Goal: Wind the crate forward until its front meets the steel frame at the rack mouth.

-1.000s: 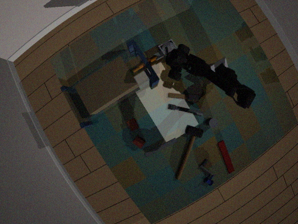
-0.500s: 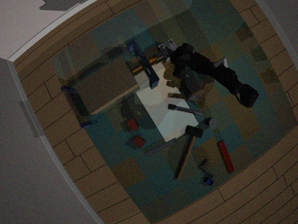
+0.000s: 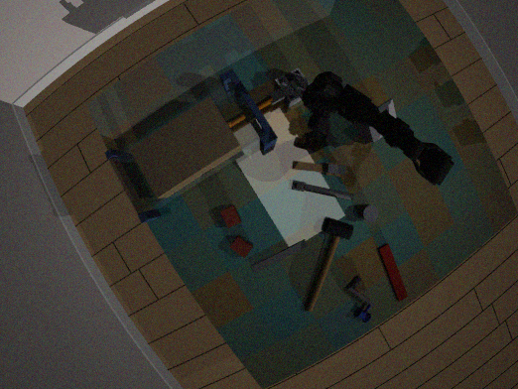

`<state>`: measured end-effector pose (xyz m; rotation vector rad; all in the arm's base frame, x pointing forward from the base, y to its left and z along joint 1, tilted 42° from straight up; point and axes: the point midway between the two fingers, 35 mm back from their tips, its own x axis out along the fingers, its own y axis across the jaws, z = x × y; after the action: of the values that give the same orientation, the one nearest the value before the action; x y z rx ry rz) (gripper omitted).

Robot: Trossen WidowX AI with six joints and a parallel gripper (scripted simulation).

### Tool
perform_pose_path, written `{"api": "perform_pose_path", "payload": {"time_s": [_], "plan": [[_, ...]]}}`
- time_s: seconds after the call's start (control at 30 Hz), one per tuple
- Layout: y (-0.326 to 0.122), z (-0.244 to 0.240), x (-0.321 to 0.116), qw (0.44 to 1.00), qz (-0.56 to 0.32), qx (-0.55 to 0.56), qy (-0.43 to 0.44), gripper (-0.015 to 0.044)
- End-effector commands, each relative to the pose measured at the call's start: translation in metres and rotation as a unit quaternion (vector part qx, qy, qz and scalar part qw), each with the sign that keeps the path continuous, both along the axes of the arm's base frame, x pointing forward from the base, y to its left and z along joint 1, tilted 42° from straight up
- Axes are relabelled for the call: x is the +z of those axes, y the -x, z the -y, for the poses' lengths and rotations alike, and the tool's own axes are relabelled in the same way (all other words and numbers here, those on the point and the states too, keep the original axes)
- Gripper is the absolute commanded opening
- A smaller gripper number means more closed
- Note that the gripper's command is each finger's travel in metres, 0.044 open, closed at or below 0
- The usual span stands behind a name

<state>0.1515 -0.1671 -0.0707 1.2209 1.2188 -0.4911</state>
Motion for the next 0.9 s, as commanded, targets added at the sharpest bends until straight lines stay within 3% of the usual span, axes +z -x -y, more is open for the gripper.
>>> {"api": "perform_pose_path", "payload": {"time_s": [0.0,0.87], "plan": [[0.021,-0.002,-0.006,1.000,-0.029,-0.007,0.000,0.0000],[0.061,0.008,-0.019,1.000,-0.031,-0.007,0.001,0.0000]]}}
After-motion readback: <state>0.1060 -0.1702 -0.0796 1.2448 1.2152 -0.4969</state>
